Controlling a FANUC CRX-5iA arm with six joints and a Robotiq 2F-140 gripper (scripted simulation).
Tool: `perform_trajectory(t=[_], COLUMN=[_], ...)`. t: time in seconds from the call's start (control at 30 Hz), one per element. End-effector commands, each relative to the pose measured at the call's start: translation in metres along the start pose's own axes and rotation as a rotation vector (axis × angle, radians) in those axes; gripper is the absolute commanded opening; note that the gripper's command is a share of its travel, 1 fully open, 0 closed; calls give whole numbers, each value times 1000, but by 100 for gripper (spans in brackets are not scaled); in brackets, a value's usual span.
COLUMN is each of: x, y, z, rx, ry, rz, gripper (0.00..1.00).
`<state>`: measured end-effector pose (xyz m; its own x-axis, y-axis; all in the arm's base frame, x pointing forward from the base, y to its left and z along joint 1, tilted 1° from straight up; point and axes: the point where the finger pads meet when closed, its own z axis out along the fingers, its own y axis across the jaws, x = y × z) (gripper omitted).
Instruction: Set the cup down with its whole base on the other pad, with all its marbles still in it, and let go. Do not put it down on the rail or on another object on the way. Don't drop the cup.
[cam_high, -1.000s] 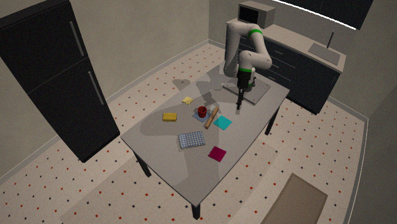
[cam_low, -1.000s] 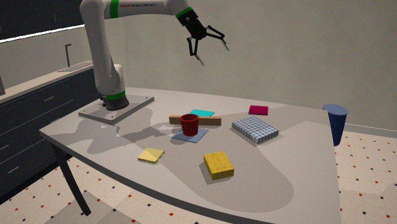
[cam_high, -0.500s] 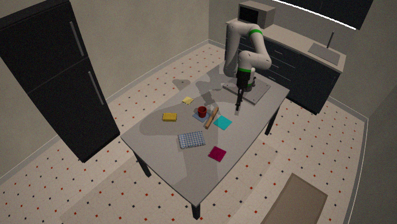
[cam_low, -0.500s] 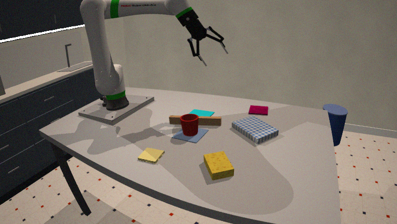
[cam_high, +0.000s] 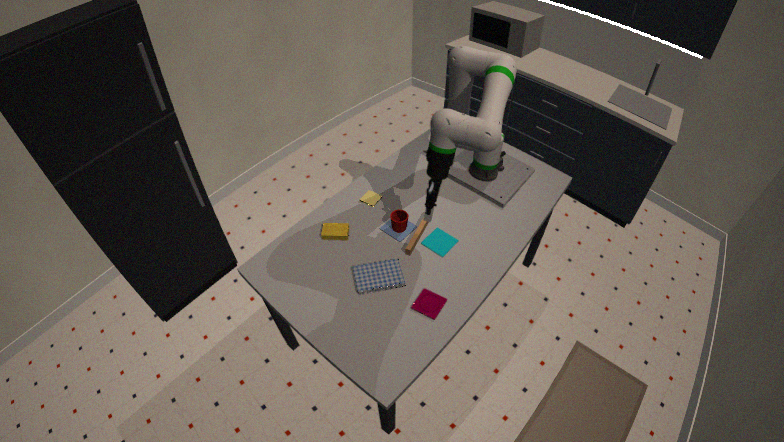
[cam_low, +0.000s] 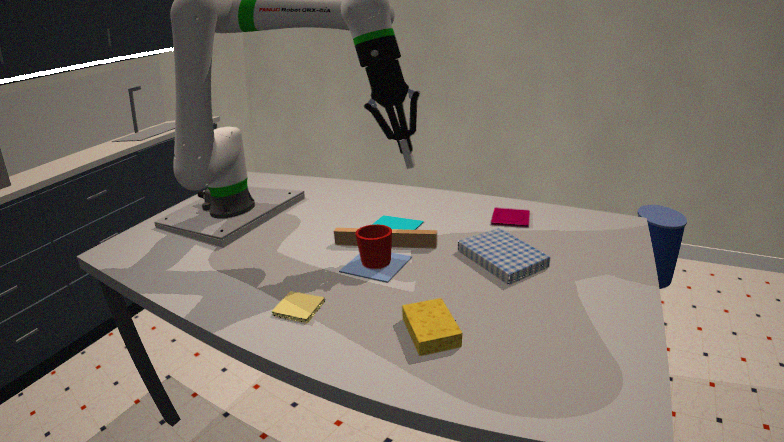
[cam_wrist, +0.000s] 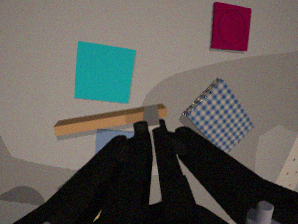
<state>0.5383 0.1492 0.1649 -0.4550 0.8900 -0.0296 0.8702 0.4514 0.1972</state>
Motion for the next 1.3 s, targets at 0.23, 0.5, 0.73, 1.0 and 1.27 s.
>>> perform_trajectory(t=[0.23, 0.5, 0.73, 1.0, 1.27], x=[-128, -136, -136, -136, -136], y=[-67, -72, -72, -72, -72], z=[54, 57, 57, 57, 57], rx=[216, 217, 217, 217, 217], ry=[44, 44, 44, 44, 44], rz=[40, 41, 41, 41, 41], gripper=[0, 0, 0, 59, 59])
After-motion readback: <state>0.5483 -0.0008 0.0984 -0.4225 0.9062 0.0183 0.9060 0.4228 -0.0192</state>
